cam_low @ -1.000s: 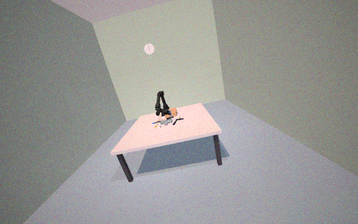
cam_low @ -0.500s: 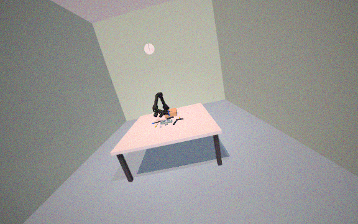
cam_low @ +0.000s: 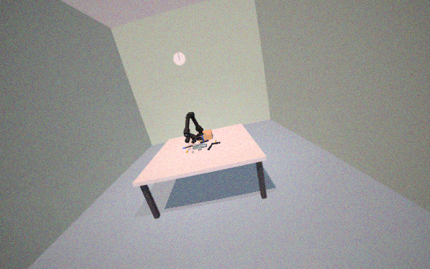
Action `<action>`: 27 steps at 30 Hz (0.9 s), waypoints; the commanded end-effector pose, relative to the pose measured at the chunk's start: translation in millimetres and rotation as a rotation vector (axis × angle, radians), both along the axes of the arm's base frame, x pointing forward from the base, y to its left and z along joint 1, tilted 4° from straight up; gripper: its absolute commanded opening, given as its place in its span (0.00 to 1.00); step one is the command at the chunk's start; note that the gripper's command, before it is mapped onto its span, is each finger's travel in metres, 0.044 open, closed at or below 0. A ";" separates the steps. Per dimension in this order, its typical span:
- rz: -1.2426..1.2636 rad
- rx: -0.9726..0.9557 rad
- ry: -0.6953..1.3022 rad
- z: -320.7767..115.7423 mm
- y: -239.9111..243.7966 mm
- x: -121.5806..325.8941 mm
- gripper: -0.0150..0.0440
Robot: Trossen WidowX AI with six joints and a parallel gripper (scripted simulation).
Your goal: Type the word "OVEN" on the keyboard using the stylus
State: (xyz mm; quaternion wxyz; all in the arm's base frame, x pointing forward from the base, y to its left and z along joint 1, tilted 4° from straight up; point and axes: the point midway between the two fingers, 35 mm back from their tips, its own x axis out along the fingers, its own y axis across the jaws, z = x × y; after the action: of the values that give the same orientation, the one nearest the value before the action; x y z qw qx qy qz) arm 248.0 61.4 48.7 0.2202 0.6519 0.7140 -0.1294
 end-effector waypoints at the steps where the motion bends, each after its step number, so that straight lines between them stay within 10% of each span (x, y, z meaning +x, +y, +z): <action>1: -0.003 0.004 0.010 -5.0 1.2 -1.6 0.25; 27: -0.003 0.005 0.010 -13.9 2.3 -2.1 0.39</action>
State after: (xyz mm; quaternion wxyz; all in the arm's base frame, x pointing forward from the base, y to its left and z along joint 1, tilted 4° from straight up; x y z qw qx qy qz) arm 246.8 63.0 37.2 0.2199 0.6517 0.7143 -0.1294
